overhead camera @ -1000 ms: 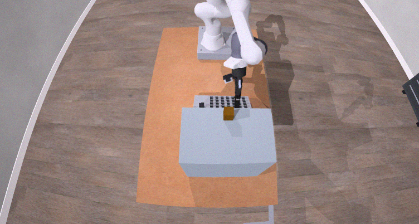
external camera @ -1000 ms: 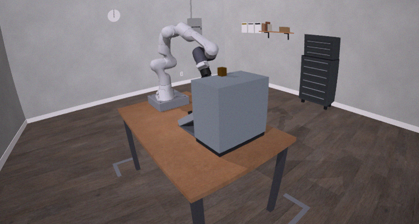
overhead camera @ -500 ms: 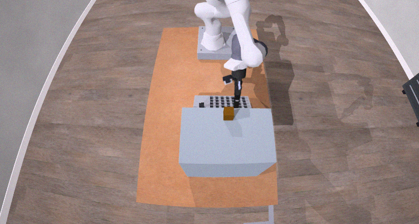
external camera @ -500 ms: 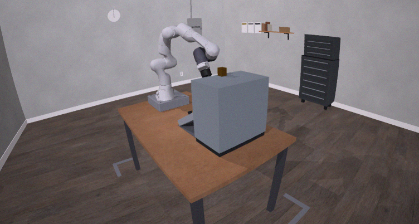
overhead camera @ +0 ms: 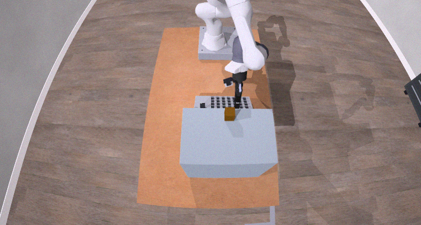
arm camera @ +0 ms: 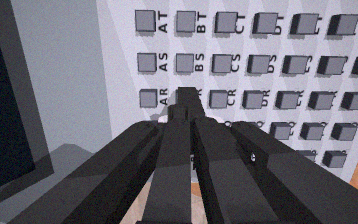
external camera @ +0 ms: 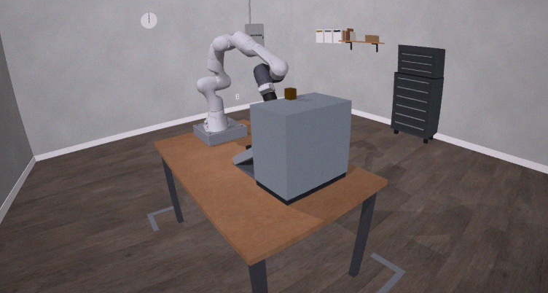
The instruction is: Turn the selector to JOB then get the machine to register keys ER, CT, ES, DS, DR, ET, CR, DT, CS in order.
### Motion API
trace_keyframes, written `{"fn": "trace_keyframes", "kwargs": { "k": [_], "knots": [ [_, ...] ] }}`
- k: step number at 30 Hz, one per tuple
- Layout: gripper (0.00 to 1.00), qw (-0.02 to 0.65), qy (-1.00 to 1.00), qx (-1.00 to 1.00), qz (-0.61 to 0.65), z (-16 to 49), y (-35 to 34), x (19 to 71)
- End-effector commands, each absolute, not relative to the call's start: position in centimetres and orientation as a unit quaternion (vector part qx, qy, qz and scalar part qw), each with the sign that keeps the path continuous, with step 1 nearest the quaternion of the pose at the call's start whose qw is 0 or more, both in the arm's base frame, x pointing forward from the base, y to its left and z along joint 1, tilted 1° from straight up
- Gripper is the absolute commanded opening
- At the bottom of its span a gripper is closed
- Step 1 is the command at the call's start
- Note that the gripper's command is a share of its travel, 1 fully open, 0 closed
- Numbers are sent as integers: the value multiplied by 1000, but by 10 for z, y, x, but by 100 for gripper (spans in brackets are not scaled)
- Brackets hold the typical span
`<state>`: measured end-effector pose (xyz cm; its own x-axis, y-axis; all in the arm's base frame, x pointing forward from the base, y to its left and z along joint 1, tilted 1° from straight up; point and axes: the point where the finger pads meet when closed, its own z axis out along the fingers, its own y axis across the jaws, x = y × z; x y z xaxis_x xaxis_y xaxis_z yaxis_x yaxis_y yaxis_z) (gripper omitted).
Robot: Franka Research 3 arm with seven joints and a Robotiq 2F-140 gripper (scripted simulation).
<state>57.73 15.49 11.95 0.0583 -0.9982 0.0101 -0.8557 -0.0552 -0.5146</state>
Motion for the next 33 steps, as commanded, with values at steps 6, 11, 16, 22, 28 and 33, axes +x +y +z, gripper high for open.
{"fn": "trace_keyframes", "kwargs": {
  "k": [6,11,16,22,28,33],
  "knots": [
    [10,194,662,-699,-186,119,156,579],
    [10,194,662,-699,-186,119,156,579],
    [10,194,662,-699,-186,119,156,579],
    [10,194,662,-699,-186,119,156,580],
    [10,194,662,-699,-186,118,156,580],
    [10,194,662,-699,-186,116,156,581]
  ]
}}
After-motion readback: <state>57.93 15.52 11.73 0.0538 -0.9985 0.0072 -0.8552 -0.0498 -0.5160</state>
